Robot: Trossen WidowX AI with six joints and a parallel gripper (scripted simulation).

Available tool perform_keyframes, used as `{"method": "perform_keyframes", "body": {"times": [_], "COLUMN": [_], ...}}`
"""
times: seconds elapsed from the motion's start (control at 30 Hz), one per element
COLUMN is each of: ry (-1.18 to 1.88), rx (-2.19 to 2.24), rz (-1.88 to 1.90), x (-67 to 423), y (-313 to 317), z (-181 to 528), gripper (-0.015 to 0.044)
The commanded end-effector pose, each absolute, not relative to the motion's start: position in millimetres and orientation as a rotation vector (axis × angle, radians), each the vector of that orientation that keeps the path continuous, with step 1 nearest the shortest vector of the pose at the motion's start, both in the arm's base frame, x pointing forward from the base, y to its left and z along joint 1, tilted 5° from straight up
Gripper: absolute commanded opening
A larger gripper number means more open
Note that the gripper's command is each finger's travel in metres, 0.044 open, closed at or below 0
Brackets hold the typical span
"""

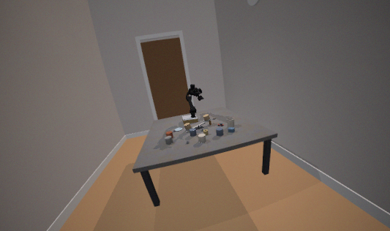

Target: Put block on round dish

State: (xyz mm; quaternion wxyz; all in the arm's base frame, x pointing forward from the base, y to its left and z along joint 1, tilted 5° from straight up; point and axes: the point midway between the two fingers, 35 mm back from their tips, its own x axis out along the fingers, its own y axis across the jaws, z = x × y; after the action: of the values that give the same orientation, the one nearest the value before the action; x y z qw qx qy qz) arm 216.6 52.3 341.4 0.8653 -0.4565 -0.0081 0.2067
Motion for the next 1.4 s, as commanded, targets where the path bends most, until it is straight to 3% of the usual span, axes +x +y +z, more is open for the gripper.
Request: {"method": "perform_keyframes", "body": {"times": [0.0,0.83,1.37], "ry": [0.086,0.587,0.727], "rx": [-0.878,-0.276,0.035], "rz": [0.421,0.201,0.069], "x": [221.2,202.3,181.8], "y": [39.9,-31.1,-49.6], "z": [324.1,238.5,210.9], "gripper": [0.0440,0.0440,0.0440]}}
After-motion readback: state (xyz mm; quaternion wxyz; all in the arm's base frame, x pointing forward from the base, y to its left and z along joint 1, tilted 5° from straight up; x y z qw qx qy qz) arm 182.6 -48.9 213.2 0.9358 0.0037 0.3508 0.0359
